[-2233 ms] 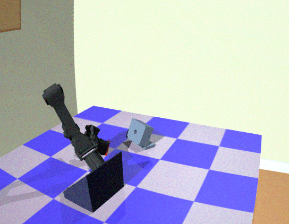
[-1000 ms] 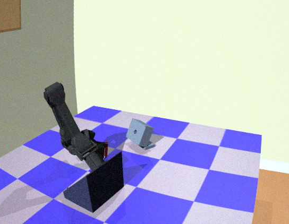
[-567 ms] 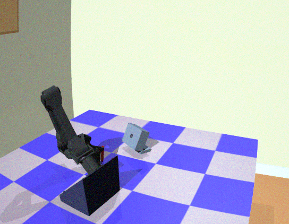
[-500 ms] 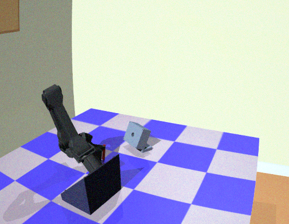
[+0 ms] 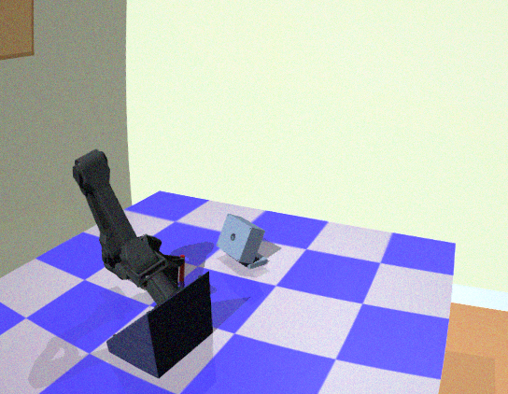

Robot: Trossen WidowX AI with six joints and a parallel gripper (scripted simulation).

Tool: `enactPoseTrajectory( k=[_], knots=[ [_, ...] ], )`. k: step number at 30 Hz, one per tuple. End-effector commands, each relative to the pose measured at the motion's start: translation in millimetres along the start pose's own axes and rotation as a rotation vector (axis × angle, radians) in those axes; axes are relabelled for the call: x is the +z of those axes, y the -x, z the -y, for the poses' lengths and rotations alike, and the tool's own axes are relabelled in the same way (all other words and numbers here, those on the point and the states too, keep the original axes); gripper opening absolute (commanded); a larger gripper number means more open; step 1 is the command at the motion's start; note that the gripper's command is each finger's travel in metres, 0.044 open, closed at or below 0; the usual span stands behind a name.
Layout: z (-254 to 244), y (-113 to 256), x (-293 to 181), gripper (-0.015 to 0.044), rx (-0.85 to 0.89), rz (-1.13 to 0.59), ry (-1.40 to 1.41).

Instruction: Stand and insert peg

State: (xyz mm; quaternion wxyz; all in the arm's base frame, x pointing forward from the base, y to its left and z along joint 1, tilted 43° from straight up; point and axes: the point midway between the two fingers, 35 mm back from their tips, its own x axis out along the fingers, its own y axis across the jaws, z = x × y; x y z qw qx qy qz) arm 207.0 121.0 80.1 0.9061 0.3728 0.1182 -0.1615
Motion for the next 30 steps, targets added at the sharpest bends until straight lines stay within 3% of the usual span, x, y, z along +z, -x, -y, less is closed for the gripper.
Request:
enactPoseTrajectory(
  k=[1, 30],
  knots=[
    [0.1, 1.1, -2.2, 0.0049, 0.000, -0.001, 0.000],
    [5.8, 4.5, -4.8, 0.0049, 0.000, 0.051, -0.003]
  ],
)
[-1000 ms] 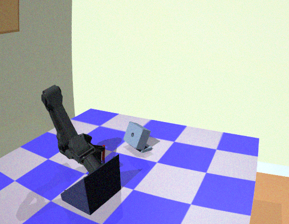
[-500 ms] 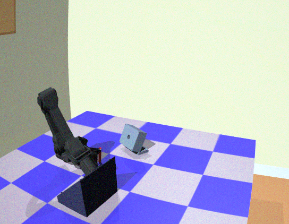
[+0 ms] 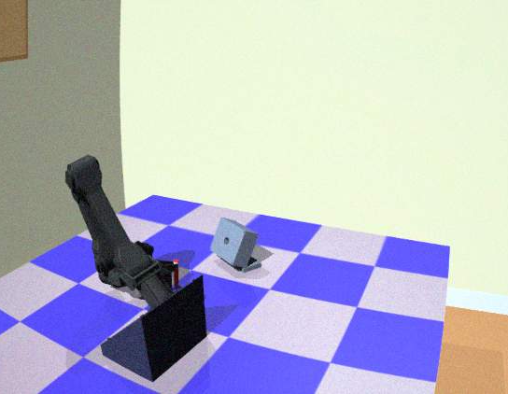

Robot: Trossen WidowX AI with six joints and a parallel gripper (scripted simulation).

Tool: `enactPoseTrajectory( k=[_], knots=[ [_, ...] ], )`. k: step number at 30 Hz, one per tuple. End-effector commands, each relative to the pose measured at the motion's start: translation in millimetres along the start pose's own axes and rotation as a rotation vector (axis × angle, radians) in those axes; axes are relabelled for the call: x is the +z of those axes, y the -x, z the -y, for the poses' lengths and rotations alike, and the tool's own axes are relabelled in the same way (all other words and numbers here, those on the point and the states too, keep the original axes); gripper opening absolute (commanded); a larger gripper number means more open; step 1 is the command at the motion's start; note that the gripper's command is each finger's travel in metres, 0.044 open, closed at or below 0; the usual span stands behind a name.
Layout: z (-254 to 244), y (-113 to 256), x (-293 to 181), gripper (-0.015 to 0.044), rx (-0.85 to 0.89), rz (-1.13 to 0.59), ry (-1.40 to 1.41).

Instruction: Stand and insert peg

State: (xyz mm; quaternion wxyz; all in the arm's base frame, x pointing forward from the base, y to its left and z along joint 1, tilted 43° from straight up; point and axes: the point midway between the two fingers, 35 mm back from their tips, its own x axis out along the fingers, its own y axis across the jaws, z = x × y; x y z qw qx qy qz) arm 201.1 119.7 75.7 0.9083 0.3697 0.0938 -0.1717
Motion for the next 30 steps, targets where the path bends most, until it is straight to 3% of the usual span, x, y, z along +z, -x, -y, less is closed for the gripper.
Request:
enactPoseTrajectory(
  k=[1, 18, 22, 30],
  knots=[
    [0.1, 1.1, -2.2, 0.0049, 0.000, -0.001, 0.000],
    [4.5, 2.8, -3.6, 0.0049, 0.002, 0.029, 0.003],
    [4.7, 2.0, -1.4, 0.0130, 0.002, 0.033, 0.003],
    [4.7, 2.0, -1.4, 0.0130, 0.002, 0.033, 0.003]
  ],
)
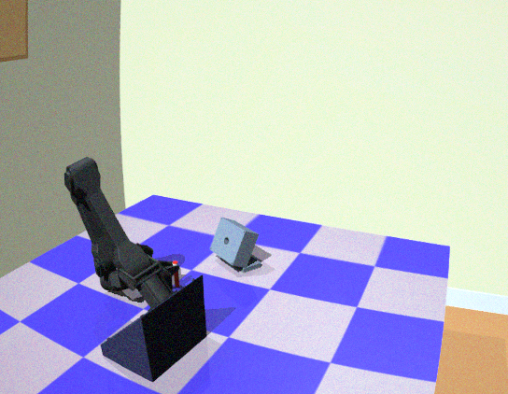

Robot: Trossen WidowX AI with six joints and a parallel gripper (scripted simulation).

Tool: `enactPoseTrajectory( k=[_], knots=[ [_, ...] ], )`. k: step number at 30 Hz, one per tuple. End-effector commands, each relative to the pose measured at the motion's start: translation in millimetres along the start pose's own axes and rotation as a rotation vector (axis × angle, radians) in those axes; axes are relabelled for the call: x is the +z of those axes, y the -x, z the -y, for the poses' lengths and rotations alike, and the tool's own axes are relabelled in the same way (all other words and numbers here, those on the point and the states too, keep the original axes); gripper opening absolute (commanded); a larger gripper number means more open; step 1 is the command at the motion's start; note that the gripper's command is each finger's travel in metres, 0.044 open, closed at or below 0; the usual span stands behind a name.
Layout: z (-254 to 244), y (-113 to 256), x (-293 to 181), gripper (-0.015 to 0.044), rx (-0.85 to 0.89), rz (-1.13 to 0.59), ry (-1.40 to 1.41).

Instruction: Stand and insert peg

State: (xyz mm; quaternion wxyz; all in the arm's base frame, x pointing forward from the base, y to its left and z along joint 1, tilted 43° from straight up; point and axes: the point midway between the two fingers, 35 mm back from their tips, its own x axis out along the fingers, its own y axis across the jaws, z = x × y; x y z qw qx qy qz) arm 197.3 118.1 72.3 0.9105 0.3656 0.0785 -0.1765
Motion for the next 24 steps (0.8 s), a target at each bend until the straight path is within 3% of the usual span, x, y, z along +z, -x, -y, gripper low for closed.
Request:
enactPoseTrajectory(
  k=[1, 16, 24],
  knots=[
    [0.0, -0.1, 0.0, 0.0130, 0.000, 0.000, 0.000],
    [0.0, -0.1, 0.0, 0.0130, 0.000, 0.000, 0.000],
    [0.0, -0.1, 0.0, 0.0340, 0.000, 0.000, 0.000]
  ],
)
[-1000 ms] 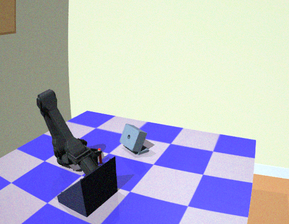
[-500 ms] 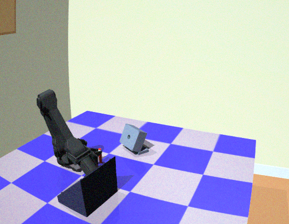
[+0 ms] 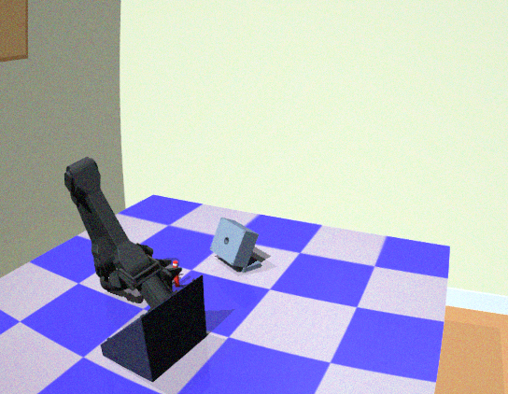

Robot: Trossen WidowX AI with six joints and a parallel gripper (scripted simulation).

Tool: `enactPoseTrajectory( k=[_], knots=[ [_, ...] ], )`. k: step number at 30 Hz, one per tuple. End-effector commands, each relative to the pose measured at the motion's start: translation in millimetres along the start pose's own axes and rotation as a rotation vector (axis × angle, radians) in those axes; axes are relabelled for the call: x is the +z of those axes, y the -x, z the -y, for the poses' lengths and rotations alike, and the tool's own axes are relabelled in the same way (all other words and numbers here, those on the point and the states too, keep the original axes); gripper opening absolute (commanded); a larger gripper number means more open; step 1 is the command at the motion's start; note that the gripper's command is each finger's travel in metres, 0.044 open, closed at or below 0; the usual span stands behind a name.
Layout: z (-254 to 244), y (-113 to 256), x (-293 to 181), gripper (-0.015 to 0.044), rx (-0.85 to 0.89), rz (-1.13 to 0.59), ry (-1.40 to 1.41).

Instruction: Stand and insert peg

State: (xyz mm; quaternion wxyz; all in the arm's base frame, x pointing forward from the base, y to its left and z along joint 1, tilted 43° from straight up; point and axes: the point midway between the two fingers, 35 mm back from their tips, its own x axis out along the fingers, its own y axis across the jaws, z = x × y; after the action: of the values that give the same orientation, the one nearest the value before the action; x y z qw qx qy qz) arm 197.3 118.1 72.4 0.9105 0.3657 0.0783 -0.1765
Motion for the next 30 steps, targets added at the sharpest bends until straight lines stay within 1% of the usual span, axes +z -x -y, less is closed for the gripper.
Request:
enactPoseTrajectory(
  k=[1, 4, 14, 22, 30],
  knots=[
    [0.1, -0.1, 0.0, 0.0366, 0.000, 0.000, 0.001],
    [0.1, -0.1, 0.0, 0.0440, 0.000, 0.000, 0.001],
    [-1.6, -0.8, 4.0, 0.0440, -0.007, -0.003, 0.000],
    [-14.6, -6.4, 57.4, 0.0440, -0.055, -0.029, -0.013],
    [-12.5, -2.3, 116.7, 0.0440, -0.041, -0.030, -0.016]
  ],
)
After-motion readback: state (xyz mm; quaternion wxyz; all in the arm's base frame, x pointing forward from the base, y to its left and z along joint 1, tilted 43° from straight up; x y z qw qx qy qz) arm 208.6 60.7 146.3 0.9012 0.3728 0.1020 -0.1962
